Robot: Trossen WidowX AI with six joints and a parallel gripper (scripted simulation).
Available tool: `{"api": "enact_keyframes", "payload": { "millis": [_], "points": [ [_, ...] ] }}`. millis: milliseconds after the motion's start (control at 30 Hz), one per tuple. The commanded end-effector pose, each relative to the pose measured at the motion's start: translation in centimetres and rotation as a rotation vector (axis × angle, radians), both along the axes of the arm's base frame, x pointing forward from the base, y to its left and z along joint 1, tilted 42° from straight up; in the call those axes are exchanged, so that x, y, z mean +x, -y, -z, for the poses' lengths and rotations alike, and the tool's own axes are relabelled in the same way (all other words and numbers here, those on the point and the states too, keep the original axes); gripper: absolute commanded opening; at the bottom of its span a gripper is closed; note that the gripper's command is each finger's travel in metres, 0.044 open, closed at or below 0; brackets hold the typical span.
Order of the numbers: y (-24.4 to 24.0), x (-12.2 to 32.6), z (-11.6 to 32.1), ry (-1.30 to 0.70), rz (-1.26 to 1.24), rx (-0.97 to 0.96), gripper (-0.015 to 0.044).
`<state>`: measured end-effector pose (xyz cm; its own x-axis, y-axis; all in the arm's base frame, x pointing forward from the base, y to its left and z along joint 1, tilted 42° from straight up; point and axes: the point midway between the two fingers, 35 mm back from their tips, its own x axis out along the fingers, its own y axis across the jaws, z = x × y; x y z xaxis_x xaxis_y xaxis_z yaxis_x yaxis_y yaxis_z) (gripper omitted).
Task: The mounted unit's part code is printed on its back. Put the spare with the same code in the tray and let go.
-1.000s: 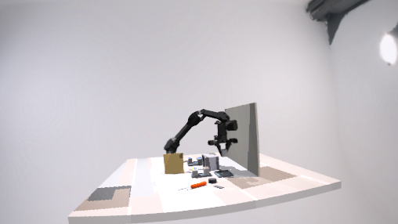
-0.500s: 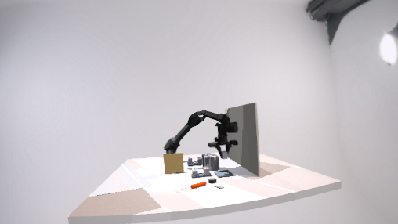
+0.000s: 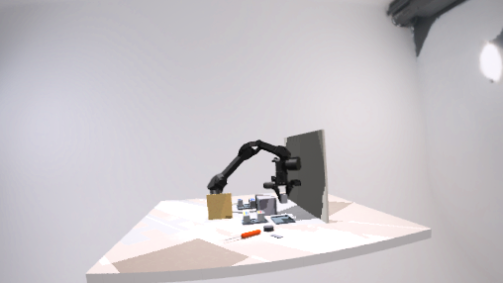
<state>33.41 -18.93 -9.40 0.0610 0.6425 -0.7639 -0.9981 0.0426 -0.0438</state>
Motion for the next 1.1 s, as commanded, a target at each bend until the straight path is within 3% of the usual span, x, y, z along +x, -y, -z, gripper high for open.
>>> {"api": "enact_keyframes", "payload": {
  "millis": [0, 1067],
  "points": [
    [-0.4, 0.0, 0.3, -0.002, 0.005, 0.007, 0.0000],
    [-2.3, 0.1, 2.3, -0.001, 0.005, 0.008, 0.0000]
  ]
}}
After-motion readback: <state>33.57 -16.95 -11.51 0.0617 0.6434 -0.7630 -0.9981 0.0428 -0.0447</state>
